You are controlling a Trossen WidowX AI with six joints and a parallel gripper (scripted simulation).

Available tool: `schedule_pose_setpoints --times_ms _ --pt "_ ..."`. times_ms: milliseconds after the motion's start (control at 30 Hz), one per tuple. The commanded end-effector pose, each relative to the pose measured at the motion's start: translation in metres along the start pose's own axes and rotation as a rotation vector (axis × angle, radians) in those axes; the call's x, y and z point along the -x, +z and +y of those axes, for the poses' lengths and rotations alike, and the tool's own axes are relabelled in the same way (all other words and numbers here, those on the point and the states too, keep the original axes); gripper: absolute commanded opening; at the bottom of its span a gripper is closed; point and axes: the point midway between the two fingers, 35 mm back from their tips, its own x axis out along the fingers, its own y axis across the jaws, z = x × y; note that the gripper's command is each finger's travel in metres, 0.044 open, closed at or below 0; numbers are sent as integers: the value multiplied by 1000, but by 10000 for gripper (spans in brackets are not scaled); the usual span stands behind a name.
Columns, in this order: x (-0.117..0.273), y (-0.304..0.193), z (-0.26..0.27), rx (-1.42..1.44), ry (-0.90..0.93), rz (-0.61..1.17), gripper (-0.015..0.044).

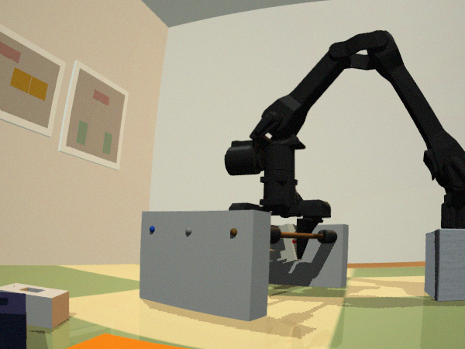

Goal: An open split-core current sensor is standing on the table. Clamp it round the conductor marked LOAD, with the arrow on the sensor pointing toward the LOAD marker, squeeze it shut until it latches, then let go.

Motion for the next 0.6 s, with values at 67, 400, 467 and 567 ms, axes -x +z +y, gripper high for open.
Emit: schedule_pose_setpoints --times_ms 67,400,467,567 --pt "1 0 0 0 1 0 400" --pt "1 0 0 0 1 0 333" --pt "1 0 0 0 1 0 320" --pt "1 0 0 0 1 0 300"
